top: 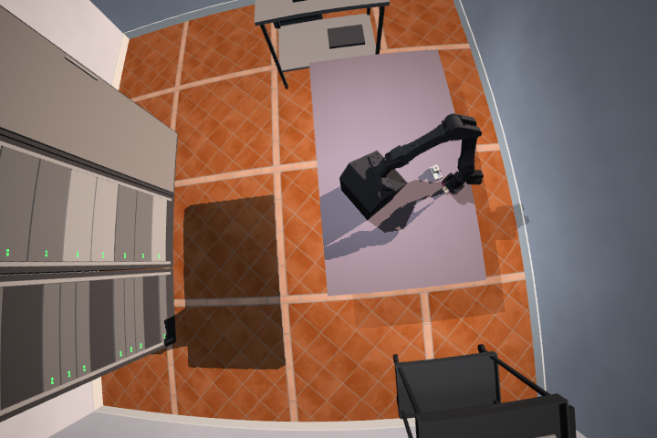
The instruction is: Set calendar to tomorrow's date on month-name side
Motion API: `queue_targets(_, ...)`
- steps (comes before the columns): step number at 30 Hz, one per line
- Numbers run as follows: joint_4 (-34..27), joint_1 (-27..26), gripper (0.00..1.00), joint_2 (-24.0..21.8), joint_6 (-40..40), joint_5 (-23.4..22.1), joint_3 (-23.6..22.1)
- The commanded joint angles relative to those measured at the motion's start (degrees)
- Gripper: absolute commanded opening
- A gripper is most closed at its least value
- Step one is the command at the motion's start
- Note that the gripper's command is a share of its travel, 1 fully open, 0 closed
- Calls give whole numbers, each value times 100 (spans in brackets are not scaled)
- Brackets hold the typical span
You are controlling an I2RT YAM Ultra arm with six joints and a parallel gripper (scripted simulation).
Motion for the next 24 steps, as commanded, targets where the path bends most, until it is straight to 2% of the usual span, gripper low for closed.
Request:
queue_targets(1, 9, -92, 47, 120, -30, -9, -23)
queue_targets(24, 39, -109, 47, 119, -47, -32, -86)
